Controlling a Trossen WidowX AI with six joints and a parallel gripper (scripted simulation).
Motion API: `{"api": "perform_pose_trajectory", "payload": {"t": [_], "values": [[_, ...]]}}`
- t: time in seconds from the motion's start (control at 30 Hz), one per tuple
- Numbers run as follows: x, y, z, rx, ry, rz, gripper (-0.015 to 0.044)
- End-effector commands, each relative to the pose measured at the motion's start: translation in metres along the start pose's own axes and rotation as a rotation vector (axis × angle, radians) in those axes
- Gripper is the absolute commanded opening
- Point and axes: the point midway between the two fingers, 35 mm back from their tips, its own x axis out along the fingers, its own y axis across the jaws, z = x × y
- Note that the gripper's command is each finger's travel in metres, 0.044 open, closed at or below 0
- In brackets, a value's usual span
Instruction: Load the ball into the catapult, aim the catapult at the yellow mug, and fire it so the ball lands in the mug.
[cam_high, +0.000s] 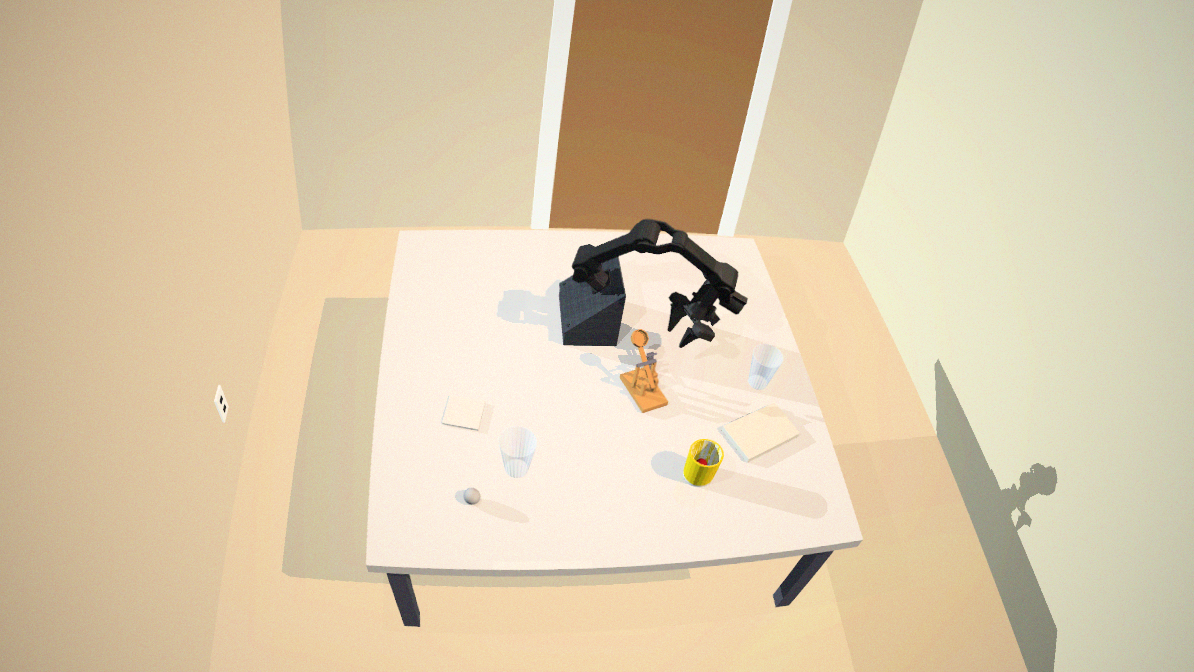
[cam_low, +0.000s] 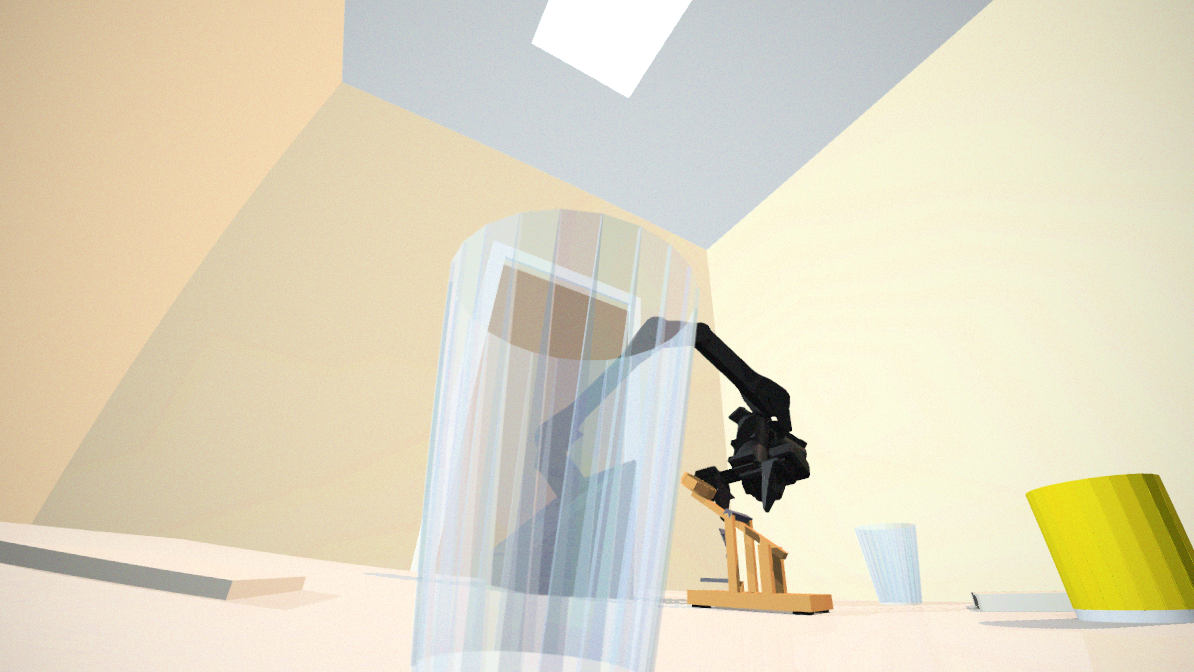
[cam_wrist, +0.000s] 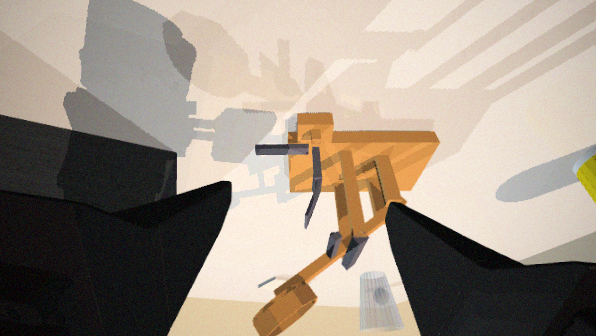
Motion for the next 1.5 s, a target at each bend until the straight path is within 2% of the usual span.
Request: {"api": "perform_pose_trajectory", "payload": {"t": [0.0,0.4,0.8,1.47], "values": [[-0.003,-0.02,0.004,0.124,-0.086,-0.002,0.044],[-0.019,-0.08,0.005,0.465,-0.31,-0.004,0.044],[-0.03,-0.139,-0.014,0.76,-0.48,-0.013,0.044],[-0.044,-0.248,-0.094,1.373,-0.769,-0.016,0.044]]}}
